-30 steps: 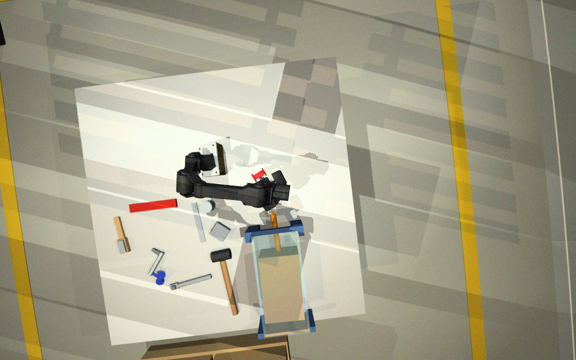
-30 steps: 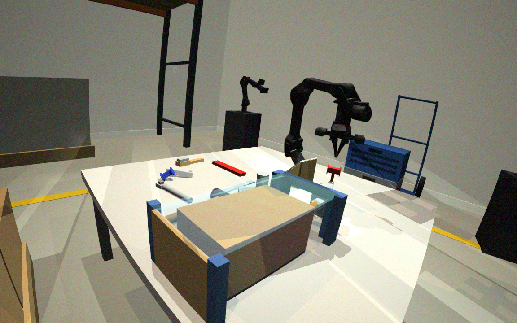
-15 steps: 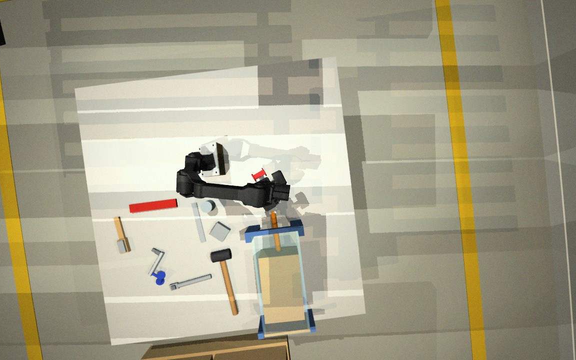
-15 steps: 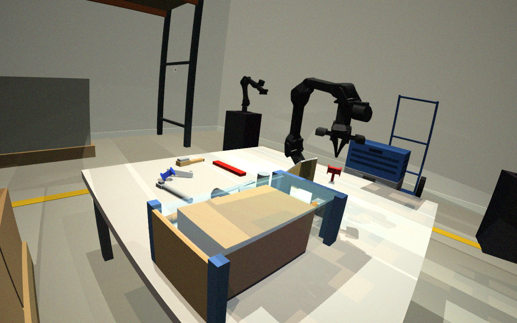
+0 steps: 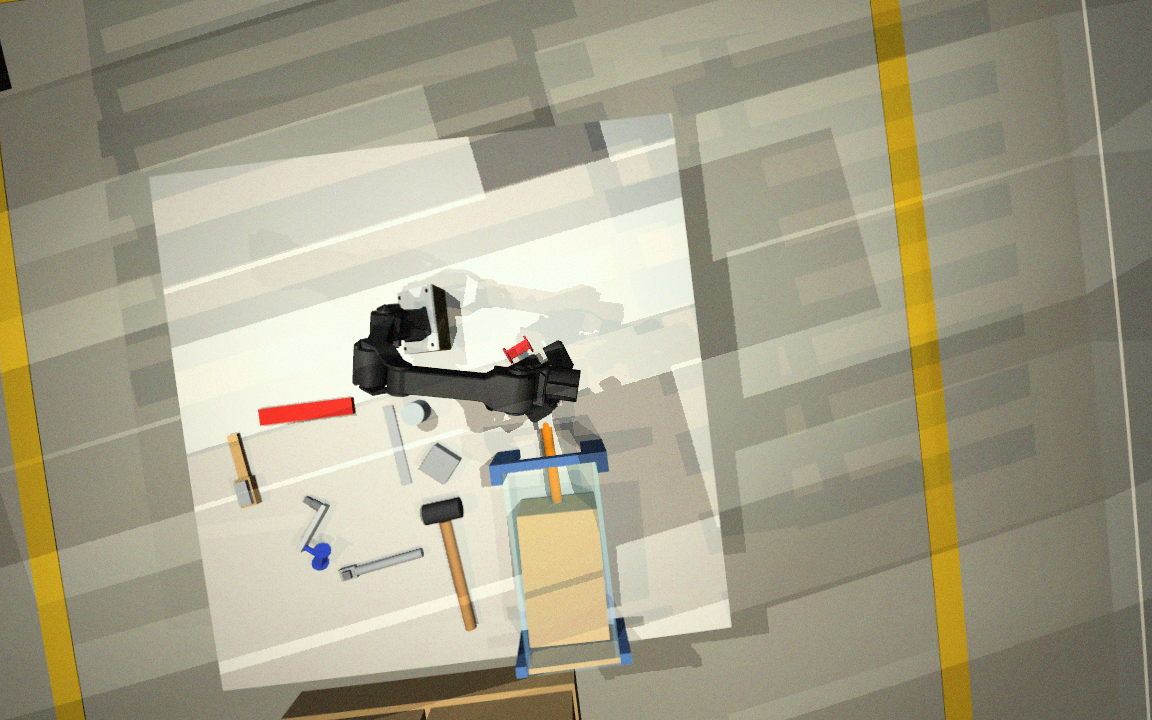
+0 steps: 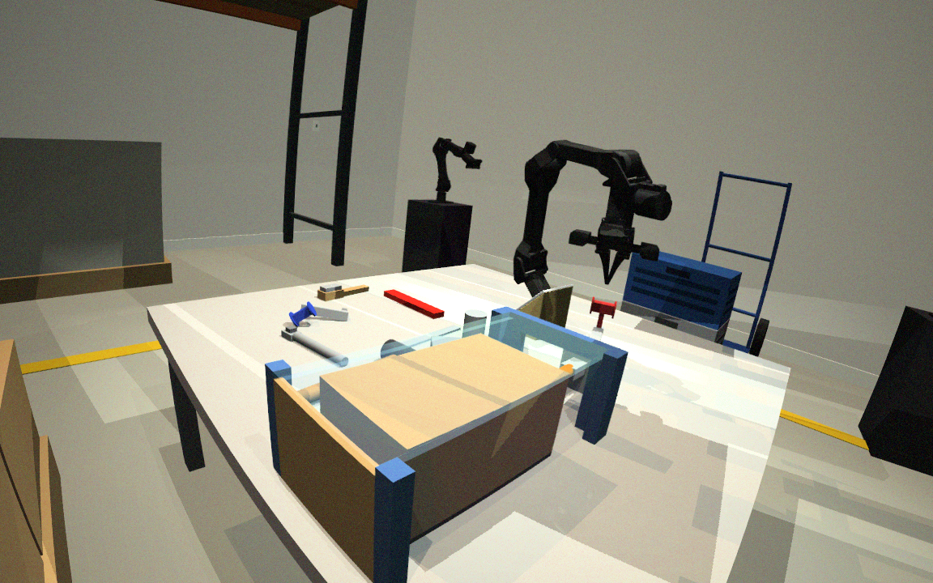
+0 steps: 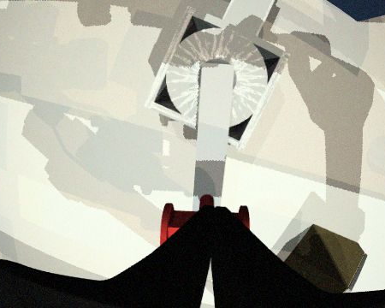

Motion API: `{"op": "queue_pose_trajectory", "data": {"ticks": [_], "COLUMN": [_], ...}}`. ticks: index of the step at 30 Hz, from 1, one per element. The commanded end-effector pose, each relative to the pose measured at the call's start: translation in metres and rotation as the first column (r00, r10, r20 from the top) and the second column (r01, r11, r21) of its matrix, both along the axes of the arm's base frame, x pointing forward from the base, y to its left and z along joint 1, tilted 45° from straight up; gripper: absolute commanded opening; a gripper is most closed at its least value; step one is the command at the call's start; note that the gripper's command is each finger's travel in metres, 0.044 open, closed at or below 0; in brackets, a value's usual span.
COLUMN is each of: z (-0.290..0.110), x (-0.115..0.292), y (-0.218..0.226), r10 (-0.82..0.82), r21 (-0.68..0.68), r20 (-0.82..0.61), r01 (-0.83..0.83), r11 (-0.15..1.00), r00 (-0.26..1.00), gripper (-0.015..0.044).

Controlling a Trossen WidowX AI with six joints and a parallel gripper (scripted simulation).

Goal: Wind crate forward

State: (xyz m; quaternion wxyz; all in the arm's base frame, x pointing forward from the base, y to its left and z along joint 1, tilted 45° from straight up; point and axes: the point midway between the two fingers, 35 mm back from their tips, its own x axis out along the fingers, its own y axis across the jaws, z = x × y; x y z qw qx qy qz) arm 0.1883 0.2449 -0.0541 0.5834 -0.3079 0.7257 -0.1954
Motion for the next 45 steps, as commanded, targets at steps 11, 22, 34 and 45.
{"op": "queue_pose_trajectory", "data": {"ticks": [11,22,34,45], "z": [0.0,0.0,0.001,0.001], "x": [-0.008,-0.048,-0.054,-0.054], "y": [-0.002,-0.013,-0.015,-0.015], "r10": [-0.214,-0.885,-0.9,-0.9], "r21": [0.047,0.399,0.438,0.438], "r20": [0.152,0.439,0.436,0.436], "r01": [0.209,0.849,0.872,0.872], "r11": [0.977,0.345,0.216,0.216], "r00": [0.965,0.153,0.004,0.004], "gripper": [0.0105,0.0394,0.044,0.044]}}
